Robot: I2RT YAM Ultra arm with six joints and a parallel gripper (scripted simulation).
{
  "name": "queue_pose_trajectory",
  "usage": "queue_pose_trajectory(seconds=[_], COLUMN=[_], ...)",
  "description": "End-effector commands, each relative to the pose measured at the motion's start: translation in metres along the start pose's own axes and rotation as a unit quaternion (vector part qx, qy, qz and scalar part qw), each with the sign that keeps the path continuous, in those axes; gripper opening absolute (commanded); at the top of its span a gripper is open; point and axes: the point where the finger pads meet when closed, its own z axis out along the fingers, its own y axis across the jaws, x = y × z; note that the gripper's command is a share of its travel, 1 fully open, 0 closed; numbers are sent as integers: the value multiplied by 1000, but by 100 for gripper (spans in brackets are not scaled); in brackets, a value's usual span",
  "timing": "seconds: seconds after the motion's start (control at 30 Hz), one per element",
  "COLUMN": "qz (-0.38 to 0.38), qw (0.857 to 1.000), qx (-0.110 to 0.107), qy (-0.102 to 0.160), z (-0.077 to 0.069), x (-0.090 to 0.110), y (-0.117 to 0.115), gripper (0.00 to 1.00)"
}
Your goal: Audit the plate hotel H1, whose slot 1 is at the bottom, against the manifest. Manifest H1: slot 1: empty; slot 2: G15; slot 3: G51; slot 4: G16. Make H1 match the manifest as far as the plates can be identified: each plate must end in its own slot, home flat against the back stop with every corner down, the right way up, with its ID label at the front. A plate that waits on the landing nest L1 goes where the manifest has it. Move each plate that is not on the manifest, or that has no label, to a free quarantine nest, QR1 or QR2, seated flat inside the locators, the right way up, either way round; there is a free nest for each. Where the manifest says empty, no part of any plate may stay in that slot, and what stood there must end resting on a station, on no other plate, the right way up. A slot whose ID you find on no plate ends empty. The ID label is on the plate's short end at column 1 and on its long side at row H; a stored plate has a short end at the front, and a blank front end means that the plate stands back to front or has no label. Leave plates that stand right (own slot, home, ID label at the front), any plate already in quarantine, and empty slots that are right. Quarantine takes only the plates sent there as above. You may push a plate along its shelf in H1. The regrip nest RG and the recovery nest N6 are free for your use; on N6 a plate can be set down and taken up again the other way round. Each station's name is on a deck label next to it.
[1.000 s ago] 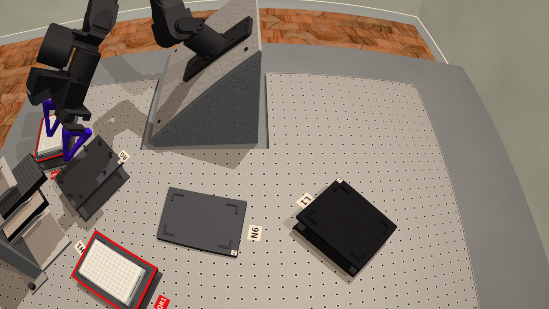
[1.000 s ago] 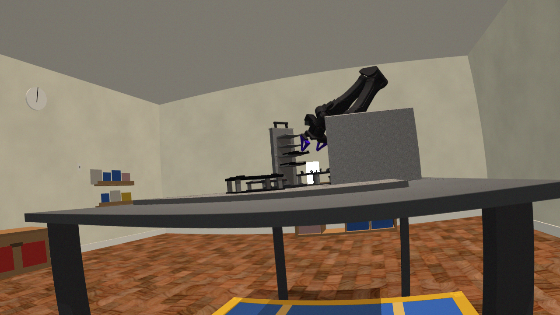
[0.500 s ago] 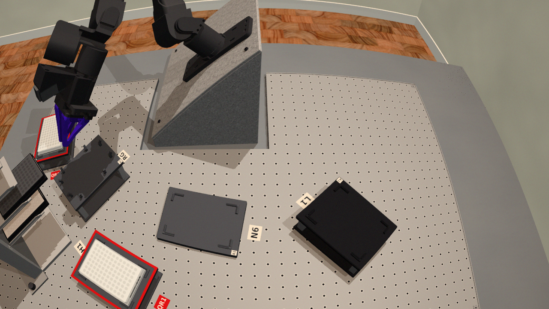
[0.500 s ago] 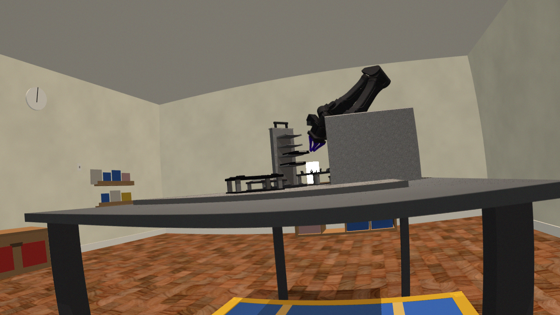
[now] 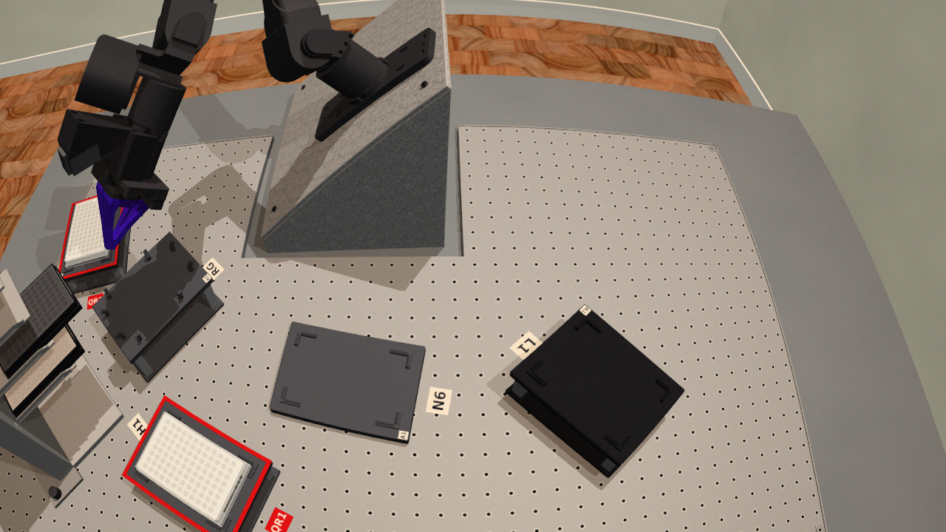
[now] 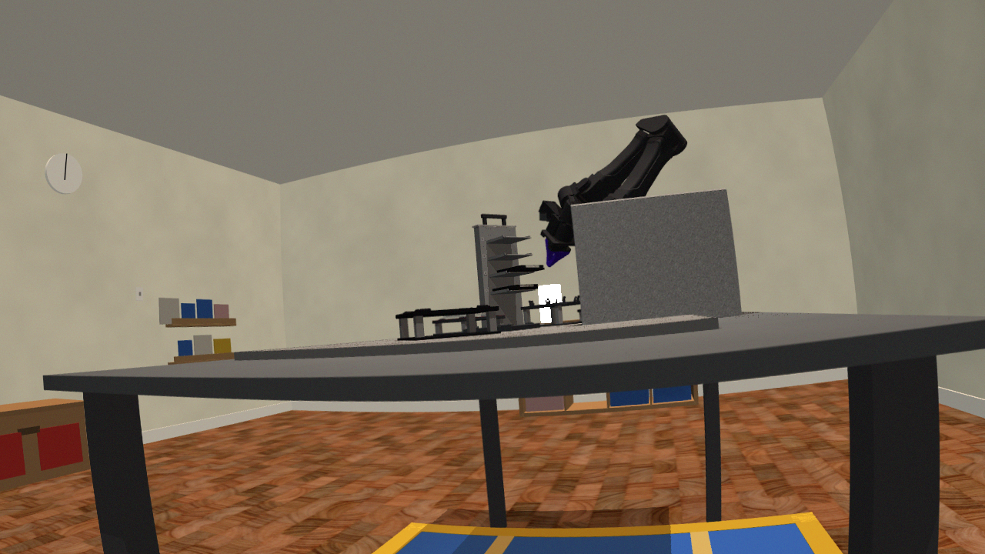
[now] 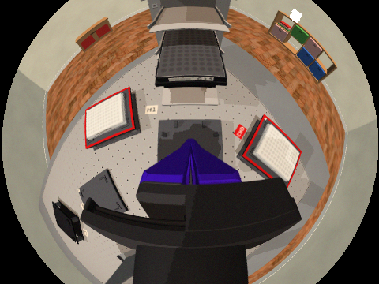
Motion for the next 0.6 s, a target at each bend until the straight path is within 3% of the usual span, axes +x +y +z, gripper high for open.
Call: queue_pose_trajectory(seconds=[0.0,0.57], qz=[1,2], qw=[1000,1000], qx=[-1,-1], qy=[-6,-6], z=[-1,4], x=[-3,-8], y=[0,0], gripper=[0,0])
